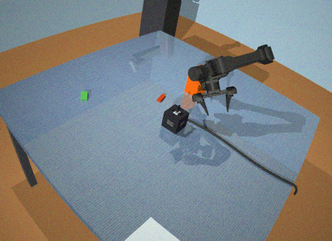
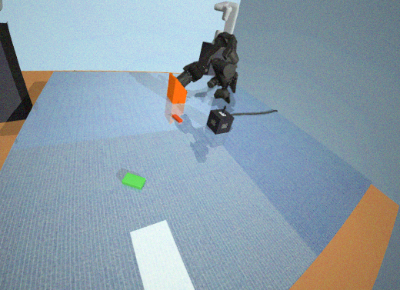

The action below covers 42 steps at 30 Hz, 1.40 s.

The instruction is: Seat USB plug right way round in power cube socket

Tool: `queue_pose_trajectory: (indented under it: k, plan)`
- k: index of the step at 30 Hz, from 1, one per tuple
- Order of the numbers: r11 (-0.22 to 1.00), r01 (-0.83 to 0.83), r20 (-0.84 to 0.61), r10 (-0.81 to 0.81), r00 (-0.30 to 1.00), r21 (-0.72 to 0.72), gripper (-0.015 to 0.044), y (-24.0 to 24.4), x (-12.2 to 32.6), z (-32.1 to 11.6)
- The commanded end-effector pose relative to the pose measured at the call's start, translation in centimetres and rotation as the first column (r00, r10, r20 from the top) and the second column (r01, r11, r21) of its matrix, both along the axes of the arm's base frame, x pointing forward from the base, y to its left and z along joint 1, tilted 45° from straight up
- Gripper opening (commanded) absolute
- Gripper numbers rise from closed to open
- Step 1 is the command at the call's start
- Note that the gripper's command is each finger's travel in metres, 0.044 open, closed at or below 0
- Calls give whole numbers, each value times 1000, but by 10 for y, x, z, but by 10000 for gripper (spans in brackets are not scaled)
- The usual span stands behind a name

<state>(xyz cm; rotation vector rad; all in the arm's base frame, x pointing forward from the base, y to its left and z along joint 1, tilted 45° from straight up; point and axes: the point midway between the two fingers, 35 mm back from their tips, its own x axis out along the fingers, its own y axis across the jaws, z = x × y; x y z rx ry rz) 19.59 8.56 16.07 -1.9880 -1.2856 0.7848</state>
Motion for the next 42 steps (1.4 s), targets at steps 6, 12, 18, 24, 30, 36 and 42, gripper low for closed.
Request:
queue_pose_trajectory:
  k: [6,12,18,24,30,36,42]
  plan:
    - [961,-29,178,81,981,-276,440,-29,36,-5]
    - [792,-106,310,354,882,-601,440,-79,73,-19]
    - [572,-200,293,651,700,-795,440,-129,95,-36]
    - [565,-203,291,660,693,-800,440,-130,95,-36]
    - [565,-203,291,660,693,-800,440,-130,95,-36]
    - [565,-203,291,660,693,-800,440,-129,96,-37]
    - [565,-203,291,660,693,-800,440,-125,97,-41]
